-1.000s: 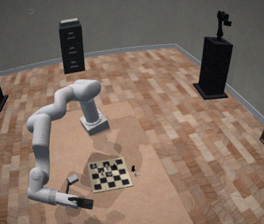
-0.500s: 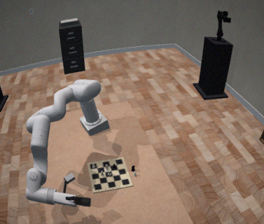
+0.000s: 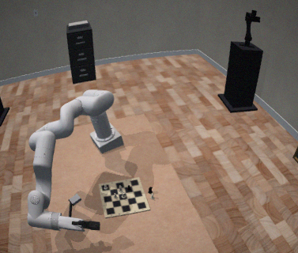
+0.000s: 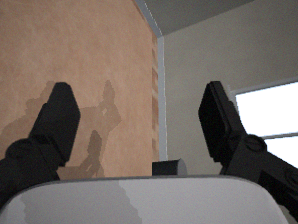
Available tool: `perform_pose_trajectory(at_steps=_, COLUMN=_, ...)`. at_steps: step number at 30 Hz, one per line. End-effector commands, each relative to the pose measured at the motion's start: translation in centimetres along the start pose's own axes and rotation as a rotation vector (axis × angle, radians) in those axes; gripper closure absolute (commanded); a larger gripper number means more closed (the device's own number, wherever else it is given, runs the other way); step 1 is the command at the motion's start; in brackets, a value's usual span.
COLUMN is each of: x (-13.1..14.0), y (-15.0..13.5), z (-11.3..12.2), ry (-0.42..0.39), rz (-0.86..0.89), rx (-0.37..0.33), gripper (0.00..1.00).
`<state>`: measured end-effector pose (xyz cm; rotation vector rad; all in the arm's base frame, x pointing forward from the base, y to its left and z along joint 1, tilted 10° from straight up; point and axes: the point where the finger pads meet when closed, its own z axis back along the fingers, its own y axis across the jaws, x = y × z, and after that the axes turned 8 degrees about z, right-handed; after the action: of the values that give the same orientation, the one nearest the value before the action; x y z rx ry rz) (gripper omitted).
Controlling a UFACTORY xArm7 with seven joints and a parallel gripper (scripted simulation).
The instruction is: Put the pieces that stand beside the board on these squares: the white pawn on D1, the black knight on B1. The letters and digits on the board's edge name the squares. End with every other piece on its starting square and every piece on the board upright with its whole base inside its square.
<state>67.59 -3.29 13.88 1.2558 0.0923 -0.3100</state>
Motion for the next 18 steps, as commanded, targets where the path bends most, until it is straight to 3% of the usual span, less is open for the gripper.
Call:
perform_pose_trajectory(at_steps=1, x=0.0, y=0.3, z=0.1, ry=0.000, rz=0.004, rx=0.000, gripper=0.00)
perform_pose_trajectory(at_steps=3, x=-1.1, y=-0.7, z=1.2, ry=0.041, rz=-0.059, rx=0.002, gripper=0.00)
perform_pose_trajectory(at_steps=16, x=-1.1, y=-0.7, z=1.2, ry=0.041, rz=-0.059, rx=0.002, gripper=0.00)
perform_pose_trajectory(at_steps=18, x=-2.2, y=-1.6, z=2.3, ry=0.079, rz=-0.122, rx=0.003, gripper=0.00)
